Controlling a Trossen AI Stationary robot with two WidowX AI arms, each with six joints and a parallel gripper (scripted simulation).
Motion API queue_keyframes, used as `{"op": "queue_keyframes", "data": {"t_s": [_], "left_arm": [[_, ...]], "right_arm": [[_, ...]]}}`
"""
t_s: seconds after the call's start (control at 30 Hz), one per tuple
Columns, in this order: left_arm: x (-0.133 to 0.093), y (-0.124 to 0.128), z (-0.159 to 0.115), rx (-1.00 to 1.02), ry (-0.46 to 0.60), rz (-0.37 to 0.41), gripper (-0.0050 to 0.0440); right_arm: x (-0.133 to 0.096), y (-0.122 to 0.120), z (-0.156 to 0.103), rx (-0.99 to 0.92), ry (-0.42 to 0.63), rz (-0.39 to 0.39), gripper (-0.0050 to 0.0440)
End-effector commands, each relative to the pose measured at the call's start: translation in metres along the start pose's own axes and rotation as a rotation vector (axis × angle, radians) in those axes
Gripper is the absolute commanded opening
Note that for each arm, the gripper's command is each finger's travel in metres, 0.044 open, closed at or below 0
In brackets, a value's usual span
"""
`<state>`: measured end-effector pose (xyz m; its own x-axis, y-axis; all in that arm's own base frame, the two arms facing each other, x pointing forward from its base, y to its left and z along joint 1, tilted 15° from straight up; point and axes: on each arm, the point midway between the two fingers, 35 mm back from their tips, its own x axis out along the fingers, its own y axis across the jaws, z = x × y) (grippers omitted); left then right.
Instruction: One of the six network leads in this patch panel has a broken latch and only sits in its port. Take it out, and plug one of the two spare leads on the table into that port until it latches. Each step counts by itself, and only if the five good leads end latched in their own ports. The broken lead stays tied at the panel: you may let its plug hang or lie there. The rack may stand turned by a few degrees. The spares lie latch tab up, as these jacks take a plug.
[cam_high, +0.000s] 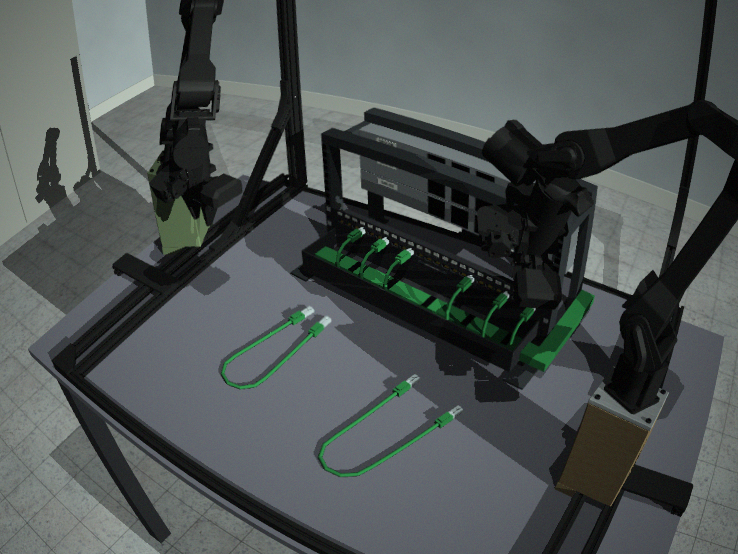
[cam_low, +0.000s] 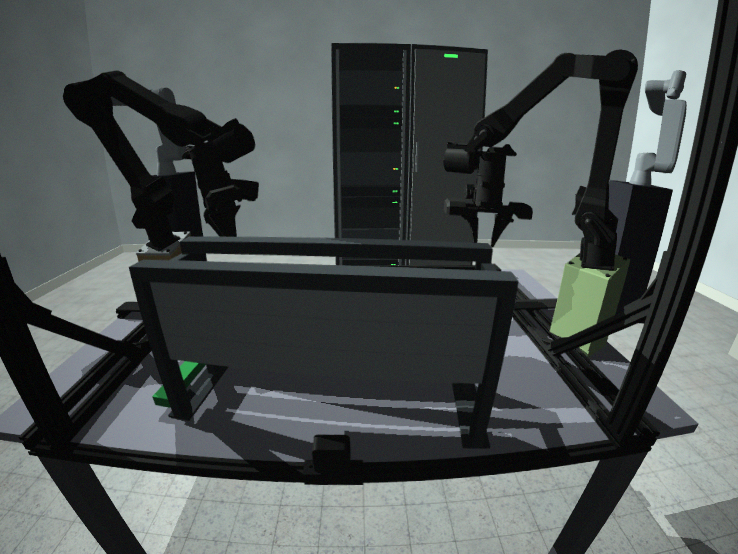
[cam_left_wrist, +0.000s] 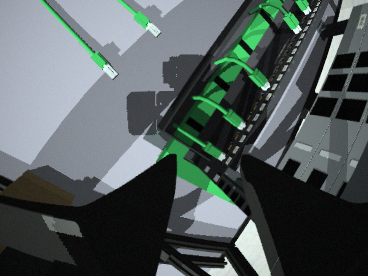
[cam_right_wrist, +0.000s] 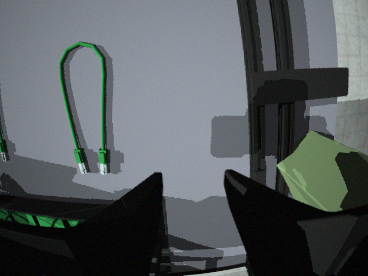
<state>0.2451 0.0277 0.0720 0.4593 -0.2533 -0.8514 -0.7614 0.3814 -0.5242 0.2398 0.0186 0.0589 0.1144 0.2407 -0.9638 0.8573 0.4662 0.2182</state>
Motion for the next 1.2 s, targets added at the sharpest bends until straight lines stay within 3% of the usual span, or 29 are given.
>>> {"op": "queue_keyframes", "data": {"t_s": [0.0, 0.33, 0.37, 0.9, 0.93, 1.17], "left_arm": [[0.004, -0.003, 0.000, -0.045, 0.016, 0.005, 0.0176], [0.004, -0.003, 0.000, -0.045, 0.016, 0.005, 0.0176], [0.025, -0.006, -0.007, -0.265, 0.098, 0.045, 0.0176], [0.025, -0.006, -0.007, -0.265, 0.098, 0.045, 0.0176], [0.045, -0.009, -0.013, -0.483, 0.181, 0.085, 0.0176], [0.045, -0.009, -0.013, -0.483, 0.181, 0.085, 0.0176]], "right_arm": [[0.000, 0.000, 0.000, 0.000, 0.000, 0.000, 0.0176], [0.000, 0.000, 0.000, 0.000, 0.000, 0.000, 0.0176], [0.000, 0.000, 0.000, 0.000, 0.000, 0.000, 0.0176], [0.000, 0.000, 0.000, 0.000, 0.000, 0.000, 0.0176], [0.000, 0.000, 0.000, 0.000, 0.000, 0.000, 0.0176], [0.000, 0.000, 0.000, 0.000, 0.000, 0.000, 0.0176]]}}
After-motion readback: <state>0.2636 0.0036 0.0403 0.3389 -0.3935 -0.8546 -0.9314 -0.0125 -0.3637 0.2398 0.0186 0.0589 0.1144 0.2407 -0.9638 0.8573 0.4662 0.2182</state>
